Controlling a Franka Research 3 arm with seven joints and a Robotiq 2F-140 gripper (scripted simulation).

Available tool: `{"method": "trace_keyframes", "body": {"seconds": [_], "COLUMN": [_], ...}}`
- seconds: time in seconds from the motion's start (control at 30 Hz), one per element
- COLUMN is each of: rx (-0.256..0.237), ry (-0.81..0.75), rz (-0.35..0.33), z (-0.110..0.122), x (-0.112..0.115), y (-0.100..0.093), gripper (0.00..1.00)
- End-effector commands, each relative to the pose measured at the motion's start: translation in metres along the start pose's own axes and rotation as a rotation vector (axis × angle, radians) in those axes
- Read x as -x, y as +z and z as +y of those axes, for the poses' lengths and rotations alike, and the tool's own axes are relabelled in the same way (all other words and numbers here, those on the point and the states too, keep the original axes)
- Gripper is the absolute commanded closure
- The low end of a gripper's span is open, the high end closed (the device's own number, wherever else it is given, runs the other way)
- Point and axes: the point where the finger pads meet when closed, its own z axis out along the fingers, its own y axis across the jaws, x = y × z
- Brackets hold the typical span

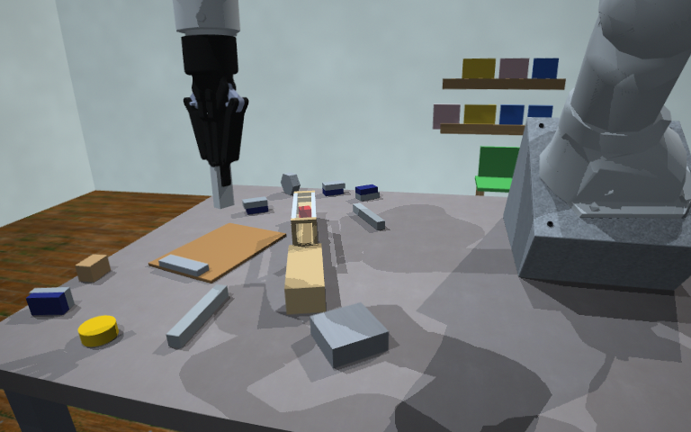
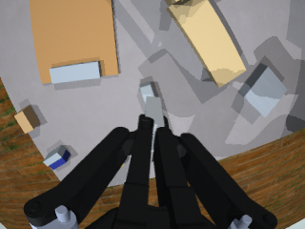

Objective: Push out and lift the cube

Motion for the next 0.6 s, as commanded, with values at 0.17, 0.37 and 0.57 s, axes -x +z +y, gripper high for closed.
{"method": "trace_keyframes", "body": {"seconds": [0.17, 0.37, 0.57], "rx": [-0.004, -0.004, -0.004], "ry": [-0.427, -0.427, -0.427], "rz": [0.046, 0.046, 0.046], "z": [0.022, 0.022, 0.022], "x": [0.084, 0.084, 0.084], "y": [0.038, 0.038, 0.038], "gripper": [1.0, 1.0, 1.0]}}
